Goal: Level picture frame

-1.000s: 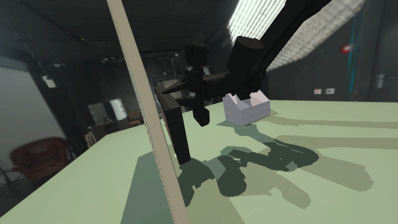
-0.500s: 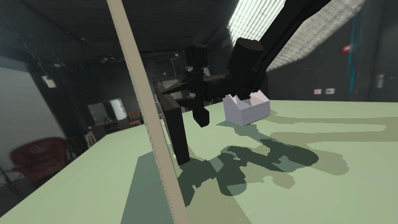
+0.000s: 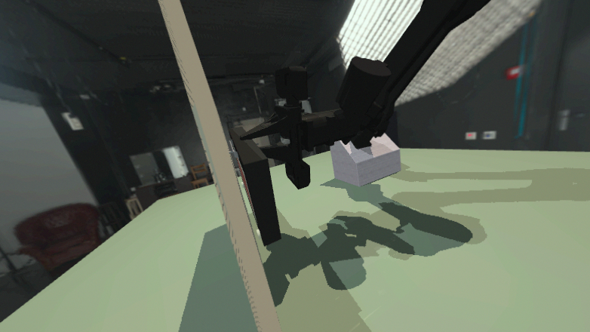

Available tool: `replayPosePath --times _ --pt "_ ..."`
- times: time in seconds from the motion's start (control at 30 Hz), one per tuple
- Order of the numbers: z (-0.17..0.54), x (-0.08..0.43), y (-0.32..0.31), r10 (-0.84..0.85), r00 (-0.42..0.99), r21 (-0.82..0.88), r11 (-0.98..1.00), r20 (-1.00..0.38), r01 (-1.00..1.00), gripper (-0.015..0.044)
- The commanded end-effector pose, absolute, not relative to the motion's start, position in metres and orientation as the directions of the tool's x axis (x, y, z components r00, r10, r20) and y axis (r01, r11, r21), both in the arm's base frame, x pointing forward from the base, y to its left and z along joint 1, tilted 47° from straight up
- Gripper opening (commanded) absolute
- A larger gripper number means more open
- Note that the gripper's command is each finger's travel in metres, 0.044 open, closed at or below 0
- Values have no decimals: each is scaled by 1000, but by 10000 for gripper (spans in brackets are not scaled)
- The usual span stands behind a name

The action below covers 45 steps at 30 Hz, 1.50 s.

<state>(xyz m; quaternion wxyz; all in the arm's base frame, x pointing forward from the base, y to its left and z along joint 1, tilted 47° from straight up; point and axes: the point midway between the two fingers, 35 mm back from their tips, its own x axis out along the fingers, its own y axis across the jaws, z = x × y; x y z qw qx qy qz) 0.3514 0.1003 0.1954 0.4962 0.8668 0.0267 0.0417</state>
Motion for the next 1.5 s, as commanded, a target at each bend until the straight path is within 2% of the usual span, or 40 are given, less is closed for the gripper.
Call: replayPosePath --times 0.0,1.47 --pt "195 351 100 88 995 861 -509 46 6 0" --pt "192 352 102 86 995 721 -693 44 28 0"
